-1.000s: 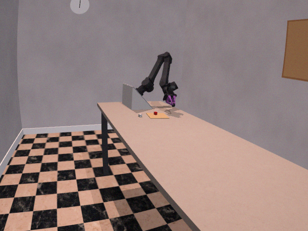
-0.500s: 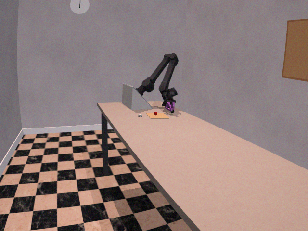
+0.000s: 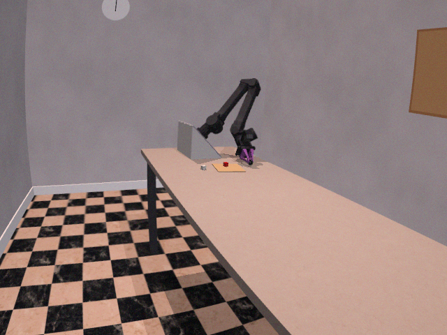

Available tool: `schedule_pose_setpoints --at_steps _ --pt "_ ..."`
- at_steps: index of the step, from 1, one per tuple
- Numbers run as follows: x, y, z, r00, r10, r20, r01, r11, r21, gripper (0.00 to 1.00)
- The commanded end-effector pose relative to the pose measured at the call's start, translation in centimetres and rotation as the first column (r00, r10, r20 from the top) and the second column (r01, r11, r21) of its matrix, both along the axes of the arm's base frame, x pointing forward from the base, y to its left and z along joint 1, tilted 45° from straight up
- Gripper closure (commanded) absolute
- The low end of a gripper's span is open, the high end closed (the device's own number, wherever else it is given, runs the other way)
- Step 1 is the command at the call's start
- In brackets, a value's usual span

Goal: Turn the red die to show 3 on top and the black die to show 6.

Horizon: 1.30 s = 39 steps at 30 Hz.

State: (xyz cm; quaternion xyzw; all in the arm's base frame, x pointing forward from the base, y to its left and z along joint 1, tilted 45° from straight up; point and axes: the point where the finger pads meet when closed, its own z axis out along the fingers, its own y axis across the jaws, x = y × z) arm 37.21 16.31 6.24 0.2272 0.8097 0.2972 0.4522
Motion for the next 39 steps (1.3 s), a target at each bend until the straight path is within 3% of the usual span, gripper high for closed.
schedule_pose_setpoints --at_steps 1,39 --pt "0.71 -0.03 0.58 1.0 -0.018 0.022 0.018 1.0 0.024 0.85" --pt "0.51 0.66 0.51 1.0 -0.004 0.022 0.004 1.0 0.025 0.85"
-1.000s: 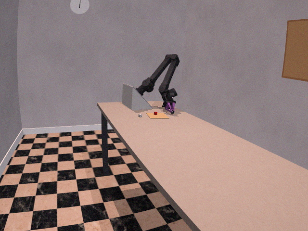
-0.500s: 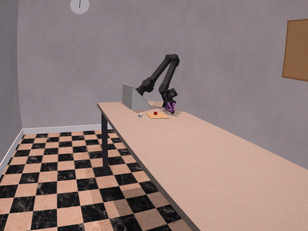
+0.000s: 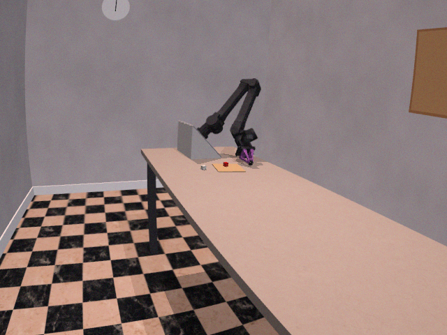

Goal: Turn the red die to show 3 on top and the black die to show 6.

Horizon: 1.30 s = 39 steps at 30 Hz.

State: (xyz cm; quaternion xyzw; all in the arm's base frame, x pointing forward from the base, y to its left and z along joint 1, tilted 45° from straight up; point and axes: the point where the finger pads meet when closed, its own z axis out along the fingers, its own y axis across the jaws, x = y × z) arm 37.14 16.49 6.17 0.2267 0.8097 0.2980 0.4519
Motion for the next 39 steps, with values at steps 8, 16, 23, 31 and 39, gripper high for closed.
schedule_pose_setpoints --at_steps 8,16,23,31,39 --pt "0.7 0.8 0.2 1.0 -0.008 0.023 0.007 1.0 0.025 0.85" --pt "0.6 0.7 -0.2 1.0 -0.016 0.02 0.015 1.0 0.023 0.85" --pt "0.6 0.6 -0.2 1.0 -0.018 0.02 0.018 1.0 0.023 0.85" --pt "0.6 0.6 -0.2 1.0 -0.018 0.02 0.018 1.0 0.023 0.85" --pt "0.6 0.6 -0.2 1.0 -0.019 0.021 0.019 1.0 0.023 0.85"
